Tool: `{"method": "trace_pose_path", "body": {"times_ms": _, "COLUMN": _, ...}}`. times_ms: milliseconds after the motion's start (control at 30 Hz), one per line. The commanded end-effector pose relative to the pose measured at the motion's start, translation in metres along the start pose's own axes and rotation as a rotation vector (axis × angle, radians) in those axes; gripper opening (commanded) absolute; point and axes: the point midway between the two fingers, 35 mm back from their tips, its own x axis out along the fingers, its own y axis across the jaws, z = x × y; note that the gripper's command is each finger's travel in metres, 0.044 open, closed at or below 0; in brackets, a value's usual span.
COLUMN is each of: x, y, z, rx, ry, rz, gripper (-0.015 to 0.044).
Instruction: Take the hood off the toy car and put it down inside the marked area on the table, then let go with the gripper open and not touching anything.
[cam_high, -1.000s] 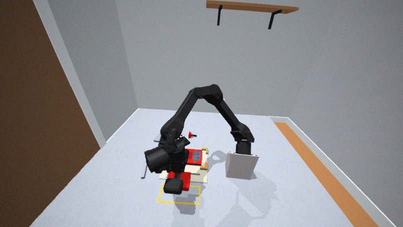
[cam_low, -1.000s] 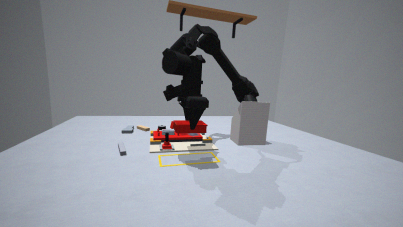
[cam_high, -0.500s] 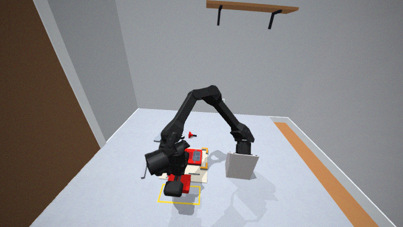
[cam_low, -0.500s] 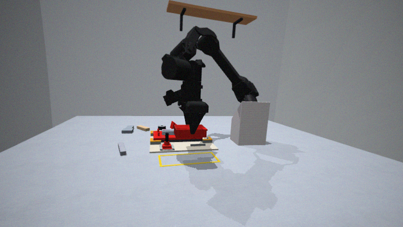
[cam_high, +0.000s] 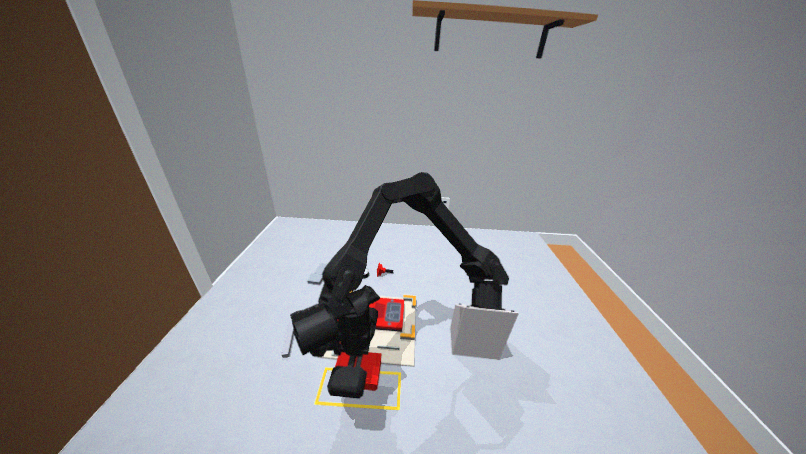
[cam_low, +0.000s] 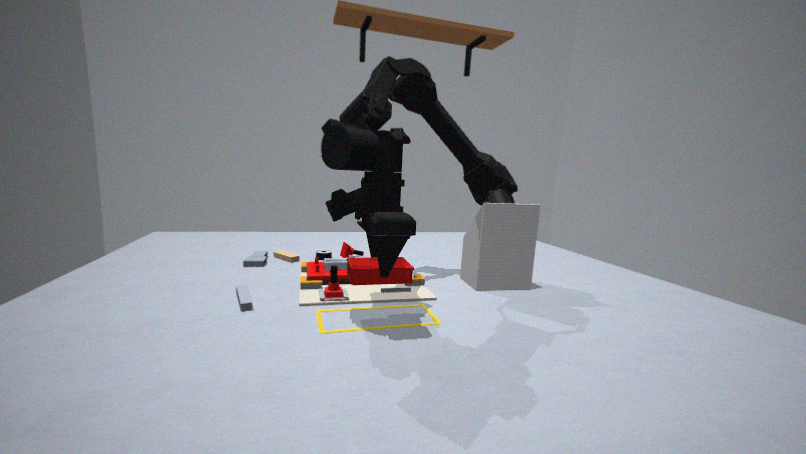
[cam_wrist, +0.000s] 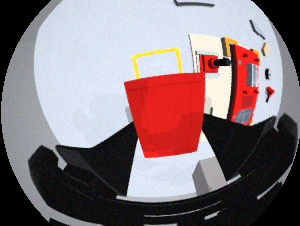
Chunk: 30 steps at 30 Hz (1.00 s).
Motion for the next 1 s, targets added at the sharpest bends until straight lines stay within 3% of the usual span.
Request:
{"method": "trace_pose_path", "body": {"times_ms": 0, "x": 0.003, "y": 0.000, "z": 0.000, "rx": -0.006, "ry": -0.005, "rz": -0.004, "gripper": 0.0000}}
{"method": "trace_pose_path", "body": {"times_ms": 967, "x": 0.030, "y": -0.001, "z": 0.000, "rx": -0.006, "ry": -0.005, "rz": -0.005, "gripper": 0.0000}}
